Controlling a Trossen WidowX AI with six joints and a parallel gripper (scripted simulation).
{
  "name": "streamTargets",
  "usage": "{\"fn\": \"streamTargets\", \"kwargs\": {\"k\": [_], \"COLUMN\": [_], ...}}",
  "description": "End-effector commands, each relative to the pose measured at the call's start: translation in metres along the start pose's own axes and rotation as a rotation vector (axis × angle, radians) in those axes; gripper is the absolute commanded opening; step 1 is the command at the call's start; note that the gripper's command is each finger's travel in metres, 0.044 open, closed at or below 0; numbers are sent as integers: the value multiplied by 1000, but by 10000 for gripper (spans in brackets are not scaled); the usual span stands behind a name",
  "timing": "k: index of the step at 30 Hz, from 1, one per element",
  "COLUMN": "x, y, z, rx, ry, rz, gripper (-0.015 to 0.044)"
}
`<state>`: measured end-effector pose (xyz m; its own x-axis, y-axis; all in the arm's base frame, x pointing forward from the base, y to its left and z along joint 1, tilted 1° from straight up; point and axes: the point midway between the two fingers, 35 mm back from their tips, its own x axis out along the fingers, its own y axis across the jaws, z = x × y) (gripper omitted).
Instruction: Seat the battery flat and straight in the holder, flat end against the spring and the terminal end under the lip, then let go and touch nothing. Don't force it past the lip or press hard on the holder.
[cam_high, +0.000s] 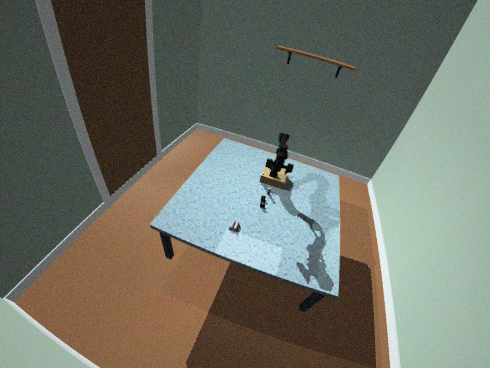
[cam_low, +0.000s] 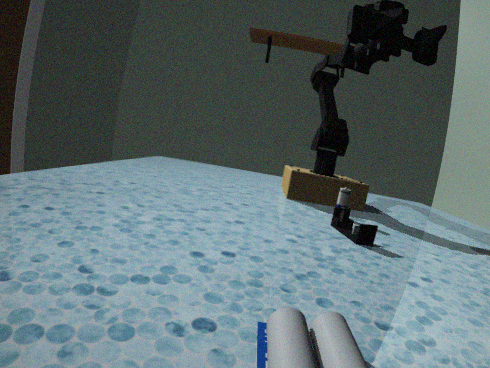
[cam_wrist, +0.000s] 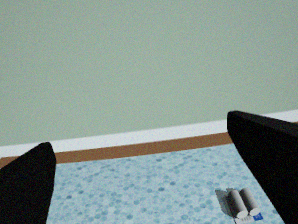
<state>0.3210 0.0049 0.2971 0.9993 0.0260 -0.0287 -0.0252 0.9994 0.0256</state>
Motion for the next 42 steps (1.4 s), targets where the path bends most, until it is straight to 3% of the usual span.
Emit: {"fn": "streamTargets", "kwargs": {"k": [1, 3, 7, 15, 22, 37, 42], "x": [1, 5, -7, -62, -126, -132, -127], "y": [1, 5, 20, 30, 32, 31, 31], "z": [-4, -33, -117, -190, -218, -220, -256], "rx": [3, 30, 89, 115, 91, 87, 87], "ry": [18, 160, 590, 1094, 1499, 1534, 1534], "rz": [2, 13, 21, -20, -101, -110, -110], "gripper": [374, 321, 216, 6, 0, 0, 0]}}
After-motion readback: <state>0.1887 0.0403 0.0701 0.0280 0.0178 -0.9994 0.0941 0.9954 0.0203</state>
